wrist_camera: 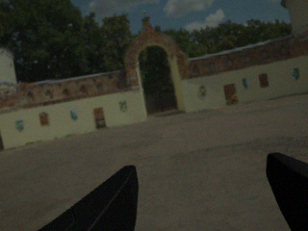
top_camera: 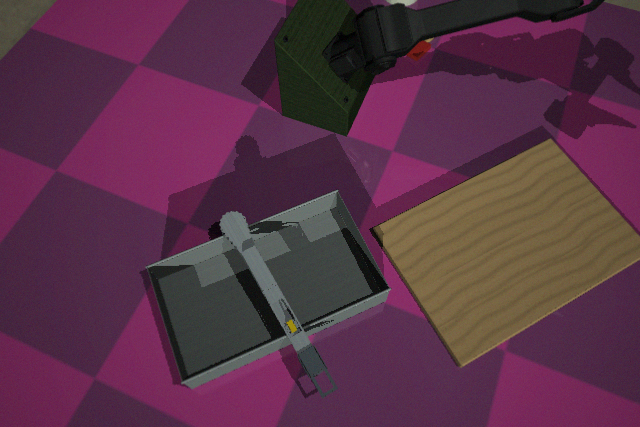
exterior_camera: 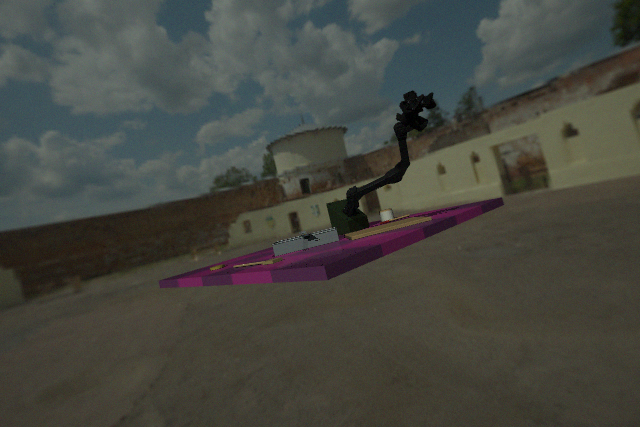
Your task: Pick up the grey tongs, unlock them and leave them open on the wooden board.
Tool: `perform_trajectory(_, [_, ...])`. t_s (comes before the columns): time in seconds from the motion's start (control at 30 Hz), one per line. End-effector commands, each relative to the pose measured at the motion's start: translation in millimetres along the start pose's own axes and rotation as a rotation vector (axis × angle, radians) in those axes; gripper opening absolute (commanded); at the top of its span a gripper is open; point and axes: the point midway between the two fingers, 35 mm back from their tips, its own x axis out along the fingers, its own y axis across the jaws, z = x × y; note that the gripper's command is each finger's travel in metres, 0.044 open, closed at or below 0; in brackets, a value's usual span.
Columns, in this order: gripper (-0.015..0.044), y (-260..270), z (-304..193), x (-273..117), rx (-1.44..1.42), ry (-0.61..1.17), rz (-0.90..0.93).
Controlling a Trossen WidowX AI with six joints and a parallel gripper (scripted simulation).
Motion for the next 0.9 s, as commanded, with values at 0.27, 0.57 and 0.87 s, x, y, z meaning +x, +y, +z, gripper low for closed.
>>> perform_trajectory(0.27, [0.026, -171, 90, -24, -0.066, -0.133, -0.294])
perform_trajectory(0.57, [0.026, -262, 96, -46, -0.102, -0.117, -0.488])
perform_trajectory(0.87, [0.026, -385, 69, -90, -0.202, 0.041, -0.764])
